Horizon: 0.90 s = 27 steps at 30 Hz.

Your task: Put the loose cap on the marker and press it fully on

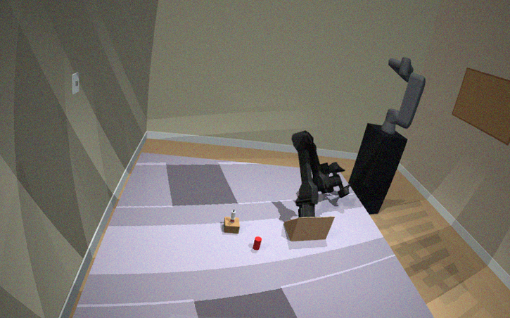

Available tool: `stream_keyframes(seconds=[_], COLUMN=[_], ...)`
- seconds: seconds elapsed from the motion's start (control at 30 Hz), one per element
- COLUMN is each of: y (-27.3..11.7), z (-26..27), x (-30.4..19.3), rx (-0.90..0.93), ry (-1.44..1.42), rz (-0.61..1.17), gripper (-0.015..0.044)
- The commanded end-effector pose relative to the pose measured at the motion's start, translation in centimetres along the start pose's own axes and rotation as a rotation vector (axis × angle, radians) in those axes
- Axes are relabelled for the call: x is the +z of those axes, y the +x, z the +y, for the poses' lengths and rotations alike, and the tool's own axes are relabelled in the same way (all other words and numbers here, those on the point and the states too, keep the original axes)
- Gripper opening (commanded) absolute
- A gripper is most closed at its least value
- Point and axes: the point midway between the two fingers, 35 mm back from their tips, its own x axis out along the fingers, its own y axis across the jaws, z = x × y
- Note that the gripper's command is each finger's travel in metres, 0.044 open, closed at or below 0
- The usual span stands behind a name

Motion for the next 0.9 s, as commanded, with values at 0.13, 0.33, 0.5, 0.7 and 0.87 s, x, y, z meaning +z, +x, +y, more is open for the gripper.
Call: stream_keyframes(seconds=[0.13,0.33,0.5,0.7,0.87], y=[-0.5,-0.1,-0.1,-1.5,-4.5], z=[-1.1,-3.7,-6.5,-11.3,-15.9], x=[2.7,7.0,10.6,14.5,18.1], rx=[-0.026,-0.031,-0.020,-0.036,-0.038], ry=[0.048,0.176,0.288,0.470,0.596], rz=[-0.087,-0.227,-0.345,-0.455,-0.580], gripper=[0.0269,0.0241,0.0241,0.0241,0.0241])
